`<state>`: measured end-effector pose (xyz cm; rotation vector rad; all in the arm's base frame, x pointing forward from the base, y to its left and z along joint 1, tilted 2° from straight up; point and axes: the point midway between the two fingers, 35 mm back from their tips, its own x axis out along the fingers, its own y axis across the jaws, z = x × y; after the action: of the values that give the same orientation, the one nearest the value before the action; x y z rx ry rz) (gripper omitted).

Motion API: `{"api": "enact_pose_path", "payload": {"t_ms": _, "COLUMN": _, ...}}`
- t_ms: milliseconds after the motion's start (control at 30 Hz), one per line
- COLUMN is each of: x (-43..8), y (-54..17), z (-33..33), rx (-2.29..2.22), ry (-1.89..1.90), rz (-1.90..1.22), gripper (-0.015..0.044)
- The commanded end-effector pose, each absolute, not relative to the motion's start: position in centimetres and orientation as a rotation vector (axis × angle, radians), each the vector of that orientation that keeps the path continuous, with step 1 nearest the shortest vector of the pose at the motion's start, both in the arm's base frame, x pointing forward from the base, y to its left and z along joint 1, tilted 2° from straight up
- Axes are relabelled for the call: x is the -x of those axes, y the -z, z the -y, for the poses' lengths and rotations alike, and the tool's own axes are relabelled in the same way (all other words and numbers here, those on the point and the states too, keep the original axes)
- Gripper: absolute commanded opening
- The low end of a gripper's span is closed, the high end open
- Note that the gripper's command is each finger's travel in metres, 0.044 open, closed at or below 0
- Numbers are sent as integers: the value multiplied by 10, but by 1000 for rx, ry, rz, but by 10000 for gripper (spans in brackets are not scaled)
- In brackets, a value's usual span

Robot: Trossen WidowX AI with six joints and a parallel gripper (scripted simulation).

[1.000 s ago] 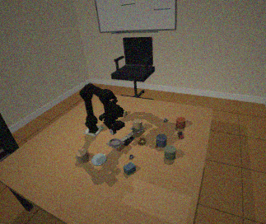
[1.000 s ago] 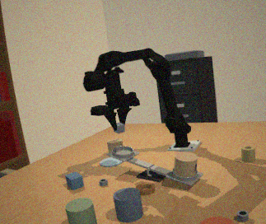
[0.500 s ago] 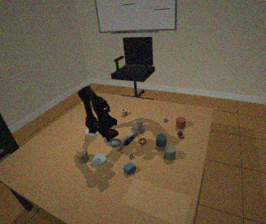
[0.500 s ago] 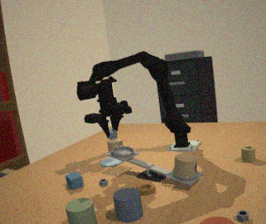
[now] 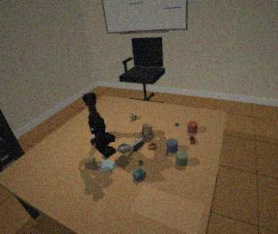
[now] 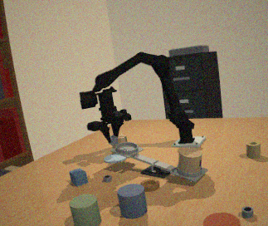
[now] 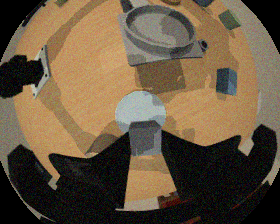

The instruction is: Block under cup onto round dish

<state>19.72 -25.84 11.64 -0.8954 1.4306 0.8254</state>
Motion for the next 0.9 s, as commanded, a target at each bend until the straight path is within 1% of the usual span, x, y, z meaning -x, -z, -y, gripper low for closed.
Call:
{"api": "enact_pose_path", "payload": {"t_ms": 0, "x": -194, "y": -111, "z": 261, "rx": 907, "ry": -830, "rz": -1425, "gripper": 0}}
{"api": "enact_pose_path", "payload": {"t_ms": 333, "x": -194, "y": -72, "z": 263, "rx": 907, "ry": -831, "rz": -1425, "gripper": 0}}
{"api": "enact_pose_path", "payload": {"t_ms": 867, "x": -194, "y": -55, "z": 264, "rx": 907, "ry": -831, "rz": -1425, "gripper": 0}}
